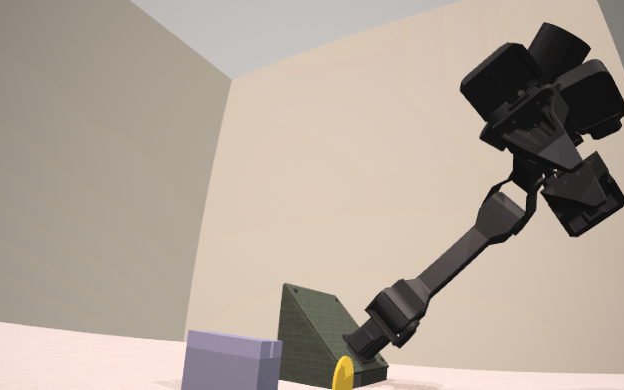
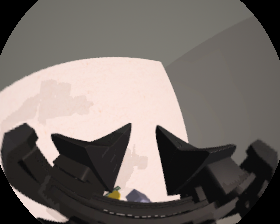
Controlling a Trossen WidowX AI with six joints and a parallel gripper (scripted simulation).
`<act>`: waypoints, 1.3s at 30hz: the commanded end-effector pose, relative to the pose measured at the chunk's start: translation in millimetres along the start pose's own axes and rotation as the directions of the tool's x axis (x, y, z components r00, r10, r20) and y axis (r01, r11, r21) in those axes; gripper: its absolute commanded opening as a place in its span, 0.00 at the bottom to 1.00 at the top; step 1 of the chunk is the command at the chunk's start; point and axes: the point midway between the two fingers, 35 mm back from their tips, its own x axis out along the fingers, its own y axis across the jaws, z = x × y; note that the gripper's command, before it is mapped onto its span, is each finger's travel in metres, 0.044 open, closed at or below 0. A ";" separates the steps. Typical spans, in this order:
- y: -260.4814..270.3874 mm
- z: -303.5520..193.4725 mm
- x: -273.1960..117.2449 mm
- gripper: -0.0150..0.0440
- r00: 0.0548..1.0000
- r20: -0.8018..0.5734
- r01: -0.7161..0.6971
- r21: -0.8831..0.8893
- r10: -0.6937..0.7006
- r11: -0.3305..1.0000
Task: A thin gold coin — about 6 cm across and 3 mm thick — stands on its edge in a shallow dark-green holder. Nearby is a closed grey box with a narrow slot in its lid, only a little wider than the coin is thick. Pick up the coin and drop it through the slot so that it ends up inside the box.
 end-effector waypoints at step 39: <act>40.4 -289.2 -58.9 0.53 0.724 -0.451 0.143 0.838 0.521 0.527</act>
